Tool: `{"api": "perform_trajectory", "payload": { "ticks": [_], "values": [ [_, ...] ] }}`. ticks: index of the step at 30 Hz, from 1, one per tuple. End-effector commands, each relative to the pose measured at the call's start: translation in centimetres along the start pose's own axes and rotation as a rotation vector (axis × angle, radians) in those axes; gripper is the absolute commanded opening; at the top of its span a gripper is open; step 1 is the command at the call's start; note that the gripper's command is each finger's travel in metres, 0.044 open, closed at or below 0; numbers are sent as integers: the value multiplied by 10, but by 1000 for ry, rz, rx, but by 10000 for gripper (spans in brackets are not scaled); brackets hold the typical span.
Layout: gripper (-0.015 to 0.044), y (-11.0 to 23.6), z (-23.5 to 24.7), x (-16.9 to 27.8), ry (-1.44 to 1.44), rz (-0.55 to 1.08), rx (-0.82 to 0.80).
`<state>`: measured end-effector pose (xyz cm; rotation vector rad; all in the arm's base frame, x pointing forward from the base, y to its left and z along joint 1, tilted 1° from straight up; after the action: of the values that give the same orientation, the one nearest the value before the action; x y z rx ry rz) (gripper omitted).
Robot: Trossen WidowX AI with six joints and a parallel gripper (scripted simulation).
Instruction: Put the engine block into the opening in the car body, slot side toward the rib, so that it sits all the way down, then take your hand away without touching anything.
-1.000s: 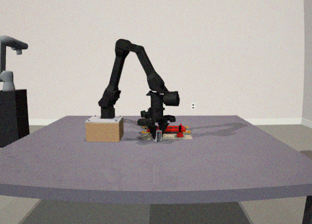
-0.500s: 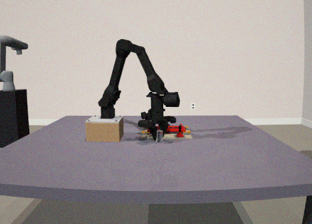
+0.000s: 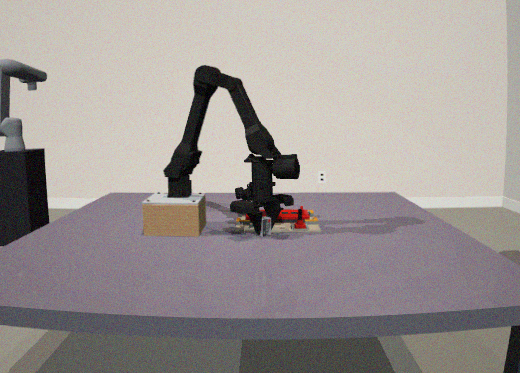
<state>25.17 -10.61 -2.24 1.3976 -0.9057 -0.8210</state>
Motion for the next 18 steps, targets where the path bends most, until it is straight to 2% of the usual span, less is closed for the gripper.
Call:
{"api": "perform_trajectory", "payload": {
  "ticks": [1,9,18],
  "values": [
    [236,0,0,0,0,-1,-1],
    [440,0,0,0,0,-1,-1],
    [440,11,5,3,0,-11,-13]
  ]
}}
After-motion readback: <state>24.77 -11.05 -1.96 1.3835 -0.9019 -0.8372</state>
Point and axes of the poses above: the point midway between the two fingers, 35 mm back from their tips, its own y axis back along the fingers, its own z axis across the jaws, x = y × z, the point moved 3 cm from there along y, back along the fingers, and after that the axes turned 9 degrees about -y, right-handed, at the moved point
